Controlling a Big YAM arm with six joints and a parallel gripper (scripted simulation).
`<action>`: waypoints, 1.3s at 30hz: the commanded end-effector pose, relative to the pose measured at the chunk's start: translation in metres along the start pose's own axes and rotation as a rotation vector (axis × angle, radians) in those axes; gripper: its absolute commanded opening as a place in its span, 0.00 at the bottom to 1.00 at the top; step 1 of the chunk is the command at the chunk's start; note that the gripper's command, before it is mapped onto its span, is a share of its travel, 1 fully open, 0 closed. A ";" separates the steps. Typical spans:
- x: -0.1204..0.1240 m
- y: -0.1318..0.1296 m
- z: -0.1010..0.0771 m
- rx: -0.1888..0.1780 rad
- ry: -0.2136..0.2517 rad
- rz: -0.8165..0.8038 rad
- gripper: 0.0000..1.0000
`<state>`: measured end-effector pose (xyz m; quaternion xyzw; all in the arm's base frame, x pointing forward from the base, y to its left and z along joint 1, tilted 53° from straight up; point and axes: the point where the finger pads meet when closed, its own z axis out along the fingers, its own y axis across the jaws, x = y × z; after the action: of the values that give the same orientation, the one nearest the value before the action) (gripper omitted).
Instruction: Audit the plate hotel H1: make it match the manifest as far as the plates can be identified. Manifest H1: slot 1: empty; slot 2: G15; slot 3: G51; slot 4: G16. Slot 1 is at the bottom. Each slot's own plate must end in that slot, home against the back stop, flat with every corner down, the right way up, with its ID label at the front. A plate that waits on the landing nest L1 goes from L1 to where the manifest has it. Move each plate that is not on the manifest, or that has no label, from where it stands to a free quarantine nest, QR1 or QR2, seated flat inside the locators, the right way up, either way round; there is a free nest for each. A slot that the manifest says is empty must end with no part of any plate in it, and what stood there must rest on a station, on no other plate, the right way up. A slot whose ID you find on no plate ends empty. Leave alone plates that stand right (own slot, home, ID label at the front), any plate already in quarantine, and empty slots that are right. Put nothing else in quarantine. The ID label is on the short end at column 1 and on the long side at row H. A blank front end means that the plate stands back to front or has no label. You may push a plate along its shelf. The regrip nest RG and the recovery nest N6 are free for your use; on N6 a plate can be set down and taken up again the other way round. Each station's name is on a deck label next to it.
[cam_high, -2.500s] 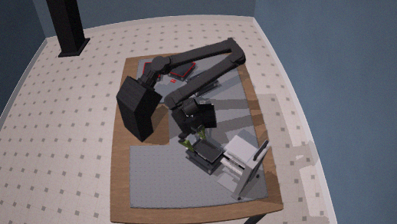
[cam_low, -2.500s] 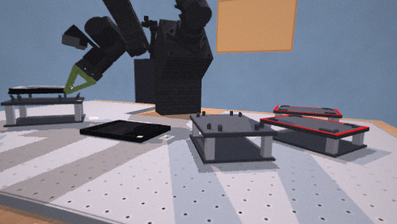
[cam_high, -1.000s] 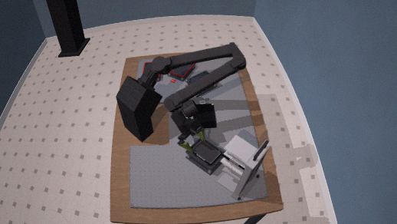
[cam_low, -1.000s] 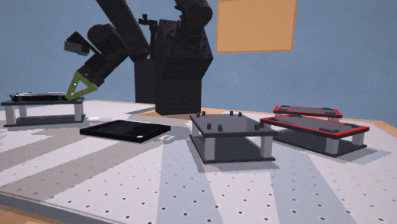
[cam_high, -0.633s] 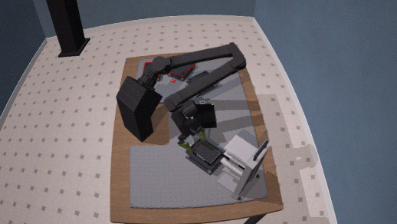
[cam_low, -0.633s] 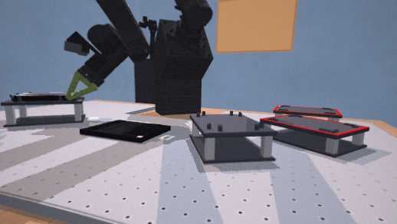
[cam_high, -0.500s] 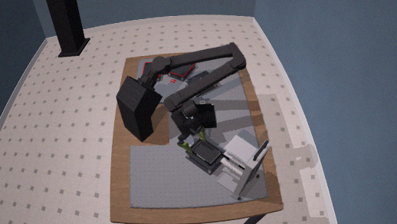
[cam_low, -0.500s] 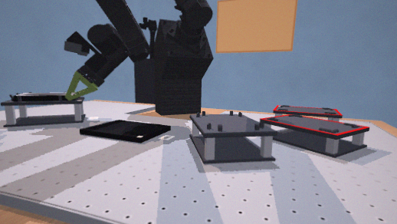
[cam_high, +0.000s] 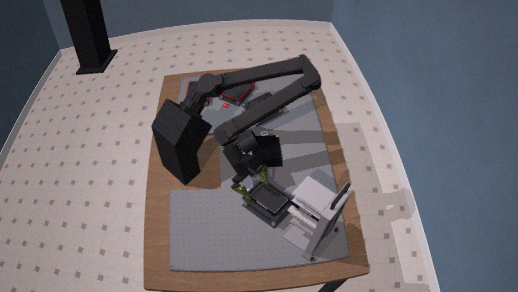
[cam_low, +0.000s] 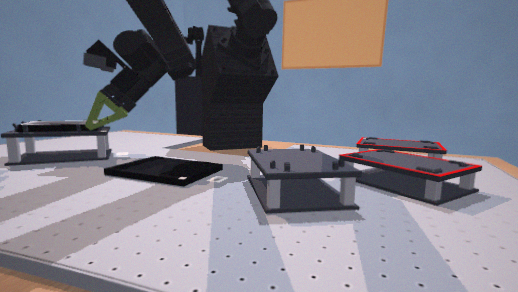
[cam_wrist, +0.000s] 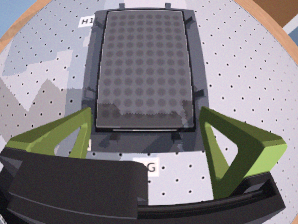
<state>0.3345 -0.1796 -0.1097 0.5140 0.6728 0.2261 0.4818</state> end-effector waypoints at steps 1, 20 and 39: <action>-0.008 -0.002 -0.013 0.020 -0.016 0.003 1.00; -0.027 -0.002 -0.034 0.015 -0.019 0.001 1.00; -0.045 -0.001 -0.054 0.011 -0.022 -0.002 1.00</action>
<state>0.2947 -0.2056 -0.0734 0.5181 0.6685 0.2282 0.4823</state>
